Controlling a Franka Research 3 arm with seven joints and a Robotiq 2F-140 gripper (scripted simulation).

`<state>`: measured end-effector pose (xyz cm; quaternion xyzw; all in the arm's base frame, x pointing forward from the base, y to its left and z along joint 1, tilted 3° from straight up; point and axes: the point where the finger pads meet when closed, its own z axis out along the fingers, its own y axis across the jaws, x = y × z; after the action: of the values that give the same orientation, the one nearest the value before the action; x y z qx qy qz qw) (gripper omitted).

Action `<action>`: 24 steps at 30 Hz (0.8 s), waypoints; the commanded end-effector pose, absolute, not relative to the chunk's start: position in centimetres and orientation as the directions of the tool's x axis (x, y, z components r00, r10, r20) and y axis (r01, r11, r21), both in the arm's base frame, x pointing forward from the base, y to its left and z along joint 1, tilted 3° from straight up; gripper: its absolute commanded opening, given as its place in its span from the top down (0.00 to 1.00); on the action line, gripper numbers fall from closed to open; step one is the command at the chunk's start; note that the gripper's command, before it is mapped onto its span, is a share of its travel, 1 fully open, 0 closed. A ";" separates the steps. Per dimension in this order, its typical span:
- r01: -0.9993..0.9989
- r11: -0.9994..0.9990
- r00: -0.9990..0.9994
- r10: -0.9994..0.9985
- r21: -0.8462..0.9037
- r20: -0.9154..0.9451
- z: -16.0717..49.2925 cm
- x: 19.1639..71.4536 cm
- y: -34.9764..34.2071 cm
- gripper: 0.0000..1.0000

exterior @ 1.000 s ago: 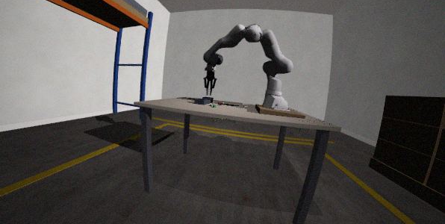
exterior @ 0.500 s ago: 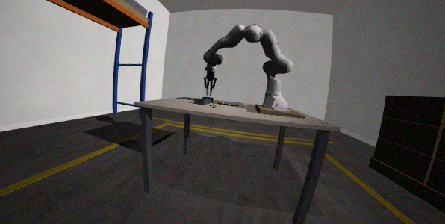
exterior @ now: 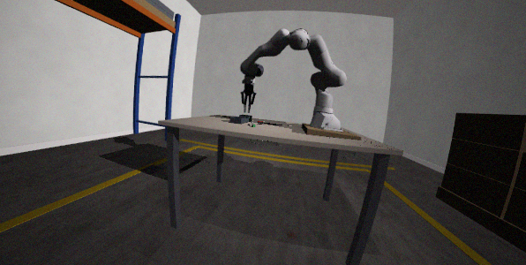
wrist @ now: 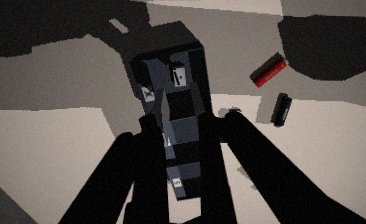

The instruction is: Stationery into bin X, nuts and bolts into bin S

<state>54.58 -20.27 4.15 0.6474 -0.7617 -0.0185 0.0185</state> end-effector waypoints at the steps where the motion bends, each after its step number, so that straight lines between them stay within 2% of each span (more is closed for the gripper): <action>1: -0.985 0.164 -0.164 -0.987 0.054 0.007 4.2 54.5 -20.3 0.82; 14: -0.985 0.164 -0.164 -0.987 0.054 0.007 4.2 54.3 -20.3 0.82; 18: -0.938 0.342 -0.341 -0.940 0.053 0.016 4.4 52.4 -17.6 0.81; 24: -0.909 0.412 -0.412 -0.911 0.065 0.012 4.7 49.6 -13.5 0.81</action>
<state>50.50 -15.01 4.32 0.6013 -0.7981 -0.0332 0.0215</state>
